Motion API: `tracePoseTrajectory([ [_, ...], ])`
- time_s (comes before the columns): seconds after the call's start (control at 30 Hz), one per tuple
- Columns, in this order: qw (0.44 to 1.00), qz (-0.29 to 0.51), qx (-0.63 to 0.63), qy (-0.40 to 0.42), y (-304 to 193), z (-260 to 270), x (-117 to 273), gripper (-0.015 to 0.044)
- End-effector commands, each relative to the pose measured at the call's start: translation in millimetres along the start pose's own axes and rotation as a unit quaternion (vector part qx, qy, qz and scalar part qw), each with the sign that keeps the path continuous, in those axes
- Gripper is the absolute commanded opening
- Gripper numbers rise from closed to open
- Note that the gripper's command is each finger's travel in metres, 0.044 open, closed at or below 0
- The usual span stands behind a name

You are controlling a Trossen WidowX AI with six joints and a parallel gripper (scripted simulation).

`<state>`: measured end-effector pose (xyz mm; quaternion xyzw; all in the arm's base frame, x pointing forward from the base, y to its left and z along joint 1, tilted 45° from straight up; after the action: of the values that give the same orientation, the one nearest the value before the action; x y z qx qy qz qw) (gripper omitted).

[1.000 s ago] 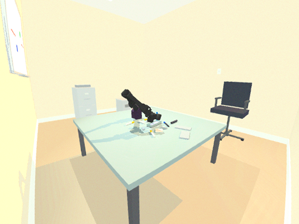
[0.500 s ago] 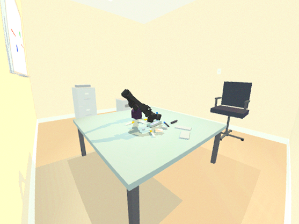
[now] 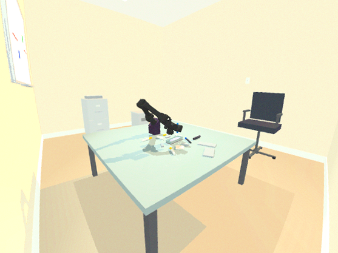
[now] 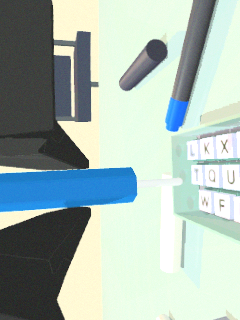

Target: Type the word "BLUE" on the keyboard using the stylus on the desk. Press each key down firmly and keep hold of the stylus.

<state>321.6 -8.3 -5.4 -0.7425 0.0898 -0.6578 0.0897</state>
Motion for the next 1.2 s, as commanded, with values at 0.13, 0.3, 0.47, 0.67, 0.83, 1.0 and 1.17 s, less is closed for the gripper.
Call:
tracePoseTrajectory([
  [0.13, 1.000, 0.000, 0.000, 0.000, 0.5, -3.3, 1.9, 0.0000],
  [0.3, 1.000, 0.001, -0.003, 0.000, 1.1, -15.4, 9.6, 0.0000],
  [0.47, 1.000, 0.001, -0.003, 0.000, 4.3, -17.3, 9.1, 0.0000],
  [0.67, 1.000, 0.001, -0.003, 0.000, 18.7, -16.9, 1.1, 0.0000],
  [0.83, 1.000, 0.001, -0.003, 0.000, 20.9, -17.2, -1.1, 0.0079],
  [1.0, 1.000, 0.001, -0.003, 0.000, 20.9, -17.2, -1.1, 0.0081],
  [1.17, 1.000, 0.001, -0.003, 0.000, 20.9, -17.2, -1.1, 0.0081],
])
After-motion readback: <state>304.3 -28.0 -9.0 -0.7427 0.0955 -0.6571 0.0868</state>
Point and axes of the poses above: the point midway between the two fingers, 35 mm back from their tips, its own x axis back along the fingers, its own z axis across the jaws, y = z × x, the point moved 1 cm from there along x, back along the fingers, and after that the axes turned 4 degrees about -x, right-handed, at the moved point
